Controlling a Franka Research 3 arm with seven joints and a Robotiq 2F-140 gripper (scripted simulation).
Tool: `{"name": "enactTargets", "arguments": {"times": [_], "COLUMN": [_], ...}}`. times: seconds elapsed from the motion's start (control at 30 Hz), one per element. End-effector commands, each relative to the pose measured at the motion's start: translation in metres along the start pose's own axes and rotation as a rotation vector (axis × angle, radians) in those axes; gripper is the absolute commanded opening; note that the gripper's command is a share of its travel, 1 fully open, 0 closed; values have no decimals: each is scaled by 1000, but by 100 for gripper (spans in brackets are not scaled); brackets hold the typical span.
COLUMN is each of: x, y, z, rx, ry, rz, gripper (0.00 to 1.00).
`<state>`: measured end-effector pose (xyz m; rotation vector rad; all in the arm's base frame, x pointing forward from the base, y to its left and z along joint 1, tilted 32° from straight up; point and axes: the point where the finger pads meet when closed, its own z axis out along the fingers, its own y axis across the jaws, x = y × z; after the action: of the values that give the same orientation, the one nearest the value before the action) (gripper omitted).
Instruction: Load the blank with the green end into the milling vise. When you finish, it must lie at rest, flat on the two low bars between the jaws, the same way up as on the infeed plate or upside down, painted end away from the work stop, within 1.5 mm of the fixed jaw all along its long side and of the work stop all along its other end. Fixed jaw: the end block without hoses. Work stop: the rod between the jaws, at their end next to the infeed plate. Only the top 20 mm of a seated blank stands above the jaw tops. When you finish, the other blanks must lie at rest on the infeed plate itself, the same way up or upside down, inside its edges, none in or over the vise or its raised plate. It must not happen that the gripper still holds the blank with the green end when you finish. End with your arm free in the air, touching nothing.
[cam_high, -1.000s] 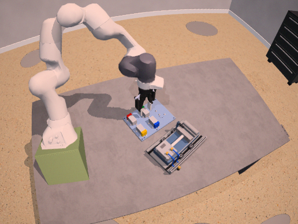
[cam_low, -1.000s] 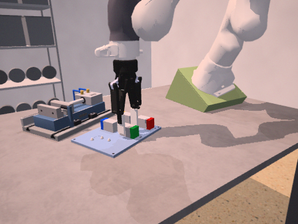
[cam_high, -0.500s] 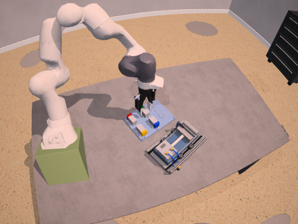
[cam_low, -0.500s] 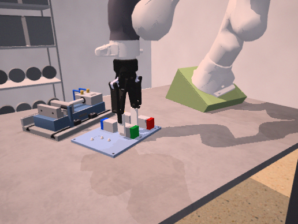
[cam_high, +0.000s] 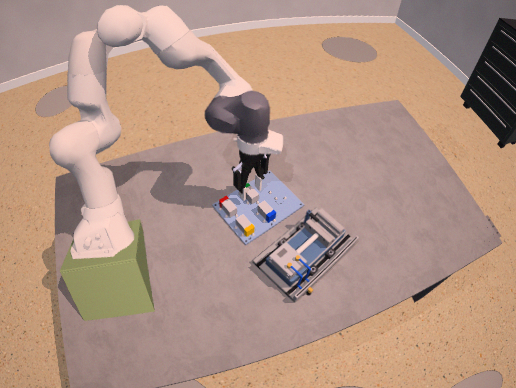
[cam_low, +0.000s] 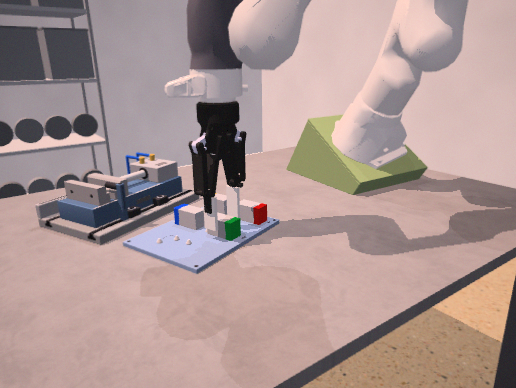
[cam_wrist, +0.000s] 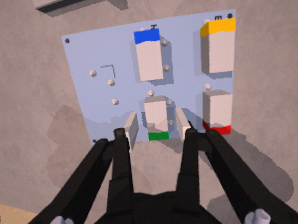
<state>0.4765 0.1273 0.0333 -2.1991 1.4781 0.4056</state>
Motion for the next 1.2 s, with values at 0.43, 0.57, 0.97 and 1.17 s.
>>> {"name": "enactTargets", "arguments": {"times": [0.43,0.57,0.97,1.17], "x": [-1,-1,-1,0], "y": [1,0,0,0], "z": [2,1,1,1], "rx": [0,-1,-1,0], "ry": [-3,-2,-2,-1], "rz": [-4,0,0,0], "gripper": [39,0,0,0]}}
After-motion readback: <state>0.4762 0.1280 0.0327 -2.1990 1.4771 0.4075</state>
